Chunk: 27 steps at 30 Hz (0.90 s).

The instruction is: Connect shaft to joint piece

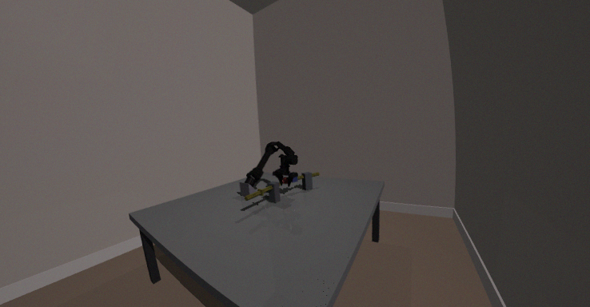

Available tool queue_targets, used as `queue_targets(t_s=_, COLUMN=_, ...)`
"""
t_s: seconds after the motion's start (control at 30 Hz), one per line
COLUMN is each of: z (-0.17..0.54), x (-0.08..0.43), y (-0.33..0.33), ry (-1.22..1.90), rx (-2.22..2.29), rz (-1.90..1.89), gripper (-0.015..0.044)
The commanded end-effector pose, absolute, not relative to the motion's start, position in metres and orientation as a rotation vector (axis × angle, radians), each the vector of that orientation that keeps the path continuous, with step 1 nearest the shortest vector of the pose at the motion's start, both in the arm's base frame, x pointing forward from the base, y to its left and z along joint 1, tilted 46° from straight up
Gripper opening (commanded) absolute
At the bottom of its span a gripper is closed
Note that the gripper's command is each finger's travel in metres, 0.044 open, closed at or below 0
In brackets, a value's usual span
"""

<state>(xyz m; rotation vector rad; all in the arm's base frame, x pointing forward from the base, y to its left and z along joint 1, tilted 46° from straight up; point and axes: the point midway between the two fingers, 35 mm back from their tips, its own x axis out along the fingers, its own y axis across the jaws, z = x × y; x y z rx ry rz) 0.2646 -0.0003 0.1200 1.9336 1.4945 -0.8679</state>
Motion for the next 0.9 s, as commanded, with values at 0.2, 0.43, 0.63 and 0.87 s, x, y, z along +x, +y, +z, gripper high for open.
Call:
queue_targets(t_s=0.2, z=0.1192, x=0.2638, y=0.0013, ry=1.499, rx=1.938, rz=-0.867, gripper=0.0182)
queue_targets(t_s=0.43, z=0.1192, x=0.2638, y=0.0013, ry=1.499, rx=1.938, rz=-0.867, gripper=0.0182)
queue_targets(t_s=0.63, z=0.1192, x=0.2638, y=0.0013, ry=1.499, rx=1.938, rz=-0.867, gripper=0.0182)
queue_targets(t_s=0.87, z=0.1192, x=0.2638, y=0.0013, ry=1.499, rx=1.938, rz=-0.867, gripper=0.0182)
